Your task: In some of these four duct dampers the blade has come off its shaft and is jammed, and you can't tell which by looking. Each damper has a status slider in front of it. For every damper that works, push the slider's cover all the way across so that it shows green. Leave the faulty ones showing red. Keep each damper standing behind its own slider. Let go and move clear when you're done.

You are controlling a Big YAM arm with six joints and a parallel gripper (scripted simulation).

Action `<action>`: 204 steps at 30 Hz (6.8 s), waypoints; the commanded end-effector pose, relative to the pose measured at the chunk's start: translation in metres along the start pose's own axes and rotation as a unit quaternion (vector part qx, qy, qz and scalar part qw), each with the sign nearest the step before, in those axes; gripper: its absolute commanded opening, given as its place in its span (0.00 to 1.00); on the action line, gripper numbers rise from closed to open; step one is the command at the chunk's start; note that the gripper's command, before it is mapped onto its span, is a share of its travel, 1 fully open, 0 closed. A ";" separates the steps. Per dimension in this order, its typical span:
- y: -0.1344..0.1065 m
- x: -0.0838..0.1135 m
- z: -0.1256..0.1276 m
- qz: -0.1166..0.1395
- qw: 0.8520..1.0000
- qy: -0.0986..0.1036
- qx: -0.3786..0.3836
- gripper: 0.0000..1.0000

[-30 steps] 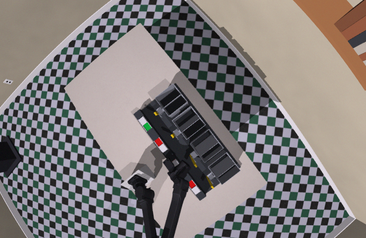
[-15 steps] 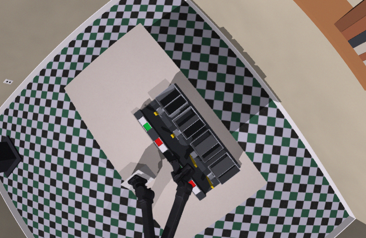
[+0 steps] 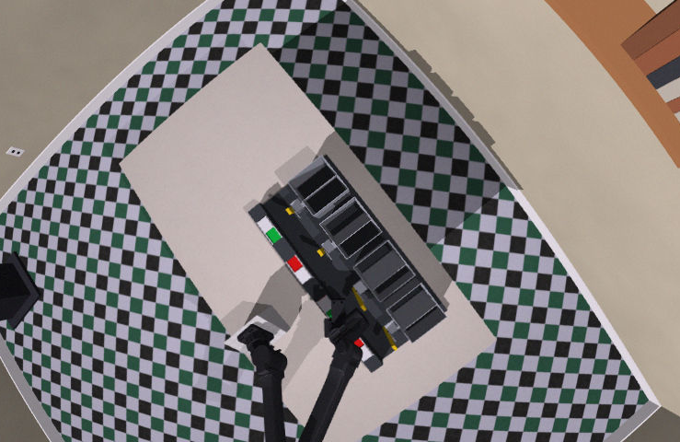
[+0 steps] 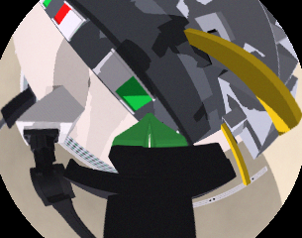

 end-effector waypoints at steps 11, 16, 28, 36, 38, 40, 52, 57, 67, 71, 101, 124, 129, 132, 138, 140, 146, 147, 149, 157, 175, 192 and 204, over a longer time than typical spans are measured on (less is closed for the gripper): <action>-0.003 0.012 -0.039 -0.022 0.984 -0.008 -0.178 0.00; -0.005 0.011 -0.042 -0.023 0.978 -0.007 -0.206 0.00; -0.017 0.011 -0.059 -0.024 0.943 -0.003 -0.331 0.00; -0.024 0.011 -0.068 -0.024 0.917 -0.002 -0.398 0.00; -0.026 0.011 -0.071 -0.024 0.910 -0.001 -0.415 0.00; -0.028 0.011 -0.073 -0.025 0.901 -0.001 -0.433 0.00; -0.041 0.011 -0.087 -0.026 0.847 0.000 -0.531 0.00; -0.046 0.011 -0.092 -0.025 0.821 0.001 -0.570 0.00; -0.056 0.011 -0.101 -0.025 0.774 0.001 -0.632 0.00; -0.063 0.012 -0.108 -0.026 0.741 0.001 -0.671 0.00; -0.097 0.015 -0.134 -0.029 0.556 -0.002 -0.831 0.00; -0.132 0.019 -0.156 -0.036 0.357 -0.007 -0.933 0.00; -0.140 0.020 -0.160 -0.037 0.313 -0.008 -0.949 0.00; -0.144 0.021 -0.162 -0.038 0.288 -0.009 -0.957 0.00; -0.134 0.022 -0.162 -0.041 0.293 -0.004 -0.955 0.00; -0.136 0.021 -0.162 -0.039 0.291 -0.005 -0.956 0.00; -0.136 0.021 -0.162 -0.039 0.291 -0.005 -0.956 0.00; -0.136 0.021 -0.162 -0.039 0.291 -0.005 -0.956 0.00; -0.136 0.021 -0.162 -0.039 0.291 -0.005 -0.956 0.00; -0.136 0.021 -0.162 -0.039 0.293 -0.005 -0.955 0.00; -0.136 0.021 -0.162 -0.039 0.293 -0.005 -0.955 0.00; -0.137 0.005 -0.154 -0.022 0.305 -0.009 -0.952 0.00; -0.133 -0.005 -0.145 -0.016 0.312 -0.008 -0.950 0.00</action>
Point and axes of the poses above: the point where the finger pads meet when closed, its own x axis back along the fingers, its own z axis across the jaws, y = z × x, the point moved 2 cm from there along x, back along the fingers, and after that the axes turned 14 degrees about -x, right-handed, at the moved point
